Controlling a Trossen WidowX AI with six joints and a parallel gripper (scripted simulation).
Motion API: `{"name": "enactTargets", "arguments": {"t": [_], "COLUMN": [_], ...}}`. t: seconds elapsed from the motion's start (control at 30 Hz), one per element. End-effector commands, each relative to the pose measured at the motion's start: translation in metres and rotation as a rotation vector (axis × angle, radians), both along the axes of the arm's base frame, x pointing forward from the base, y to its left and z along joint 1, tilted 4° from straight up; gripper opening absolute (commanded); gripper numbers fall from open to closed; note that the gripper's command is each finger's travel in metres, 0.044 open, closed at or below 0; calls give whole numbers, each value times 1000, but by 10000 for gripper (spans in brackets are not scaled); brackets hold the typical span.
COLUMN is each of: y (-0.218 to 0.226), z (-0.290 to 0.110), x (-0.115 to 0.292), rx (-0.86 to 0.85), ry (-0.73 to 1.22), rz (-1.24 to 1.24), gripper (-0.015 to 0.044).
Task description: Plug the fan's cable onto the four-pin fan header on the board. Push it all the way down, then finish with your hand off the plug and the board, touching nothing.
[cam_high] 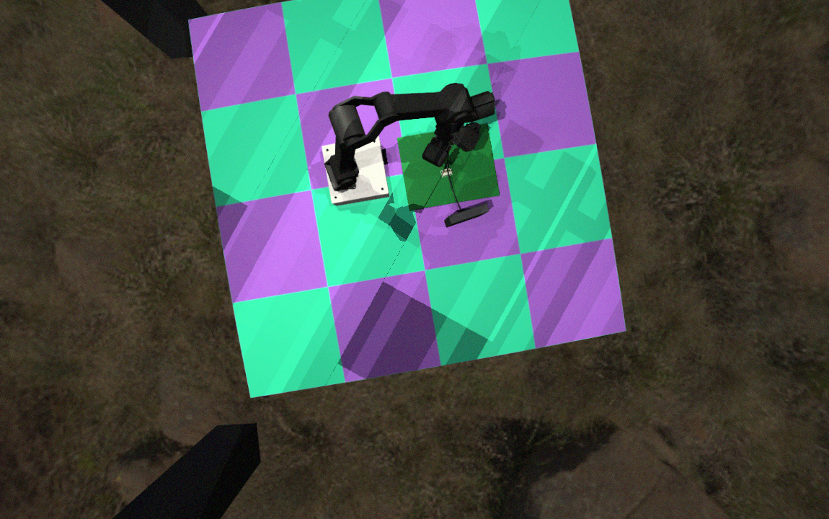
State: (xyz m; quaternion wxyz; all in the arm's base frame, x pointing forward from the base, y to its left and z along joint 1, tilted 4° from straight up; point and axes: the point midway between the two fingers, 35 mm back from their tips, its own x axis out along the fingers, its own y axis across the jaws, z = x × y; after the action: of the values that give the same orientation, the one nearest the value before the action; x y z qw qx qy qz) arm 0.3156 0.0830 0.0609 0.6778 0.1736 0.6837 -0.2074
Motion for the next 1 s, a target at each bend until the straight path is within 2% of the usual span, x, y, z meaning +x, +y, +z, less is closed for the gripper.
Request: {"name": "enactTargets", "arguments": {"t": [0.0, 0.97], "y": [1, 5], "z": [0, -34], "x": [0, 14], "rx": [9, -195], "ry": [-1, -203], "rz": [-45, 44], "gripper": [0, 0]}}
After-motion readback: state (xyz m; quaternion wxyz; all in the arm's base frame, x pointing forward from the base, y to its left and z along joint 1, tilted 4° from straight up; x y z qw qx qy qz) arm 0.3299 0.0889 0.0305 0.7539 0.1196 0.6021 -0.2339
